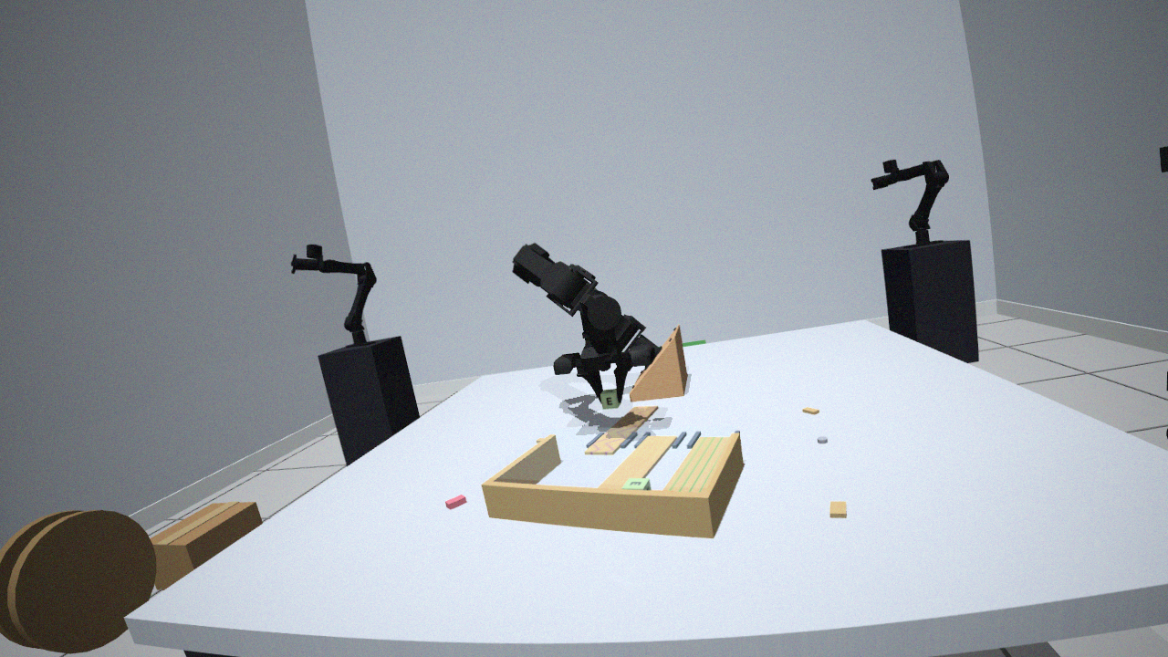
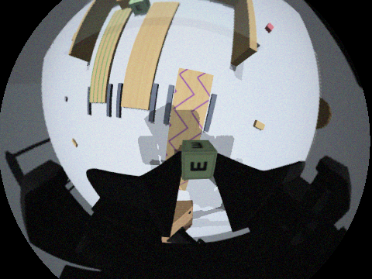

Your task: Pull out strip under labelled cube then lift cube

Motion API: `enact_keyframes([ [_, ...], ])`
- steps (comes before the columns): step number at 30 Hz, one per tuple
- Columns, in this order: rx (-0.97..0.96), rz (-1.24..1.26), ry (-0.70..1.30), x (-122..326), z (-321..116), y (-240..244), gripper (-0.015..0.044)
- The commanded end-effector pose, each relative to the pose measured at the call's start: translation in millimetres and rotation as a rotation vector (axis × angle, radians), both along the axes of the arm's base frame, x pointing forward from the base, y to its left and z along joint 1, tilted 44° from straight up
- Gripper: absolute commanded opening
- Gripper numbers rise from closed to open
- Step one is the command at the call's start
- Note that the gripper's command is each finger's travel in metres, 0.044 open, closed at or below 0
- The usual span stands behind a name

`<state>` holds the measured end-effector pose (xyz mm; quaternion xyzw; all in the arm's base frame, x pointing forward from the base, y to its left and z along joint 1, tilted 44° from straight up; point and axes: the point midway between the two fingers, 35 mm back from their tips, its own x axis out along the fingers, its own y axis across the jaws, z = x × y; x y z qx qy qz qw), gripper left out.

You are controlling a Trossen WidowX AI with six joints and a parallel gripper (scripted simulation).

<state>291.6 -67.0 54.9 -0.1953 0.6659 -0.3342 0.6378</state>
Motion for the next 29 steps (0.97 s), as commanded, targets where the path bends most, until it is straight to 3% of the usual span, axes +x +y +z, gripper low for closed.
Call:
enact_keyframes([
  [1,0.005,0.003,-0.018,2.3,16.6,16.6,0.0000],
  [29,0.005,0.003,-0.018,2.7,23.3,22.7,0.0000],
])
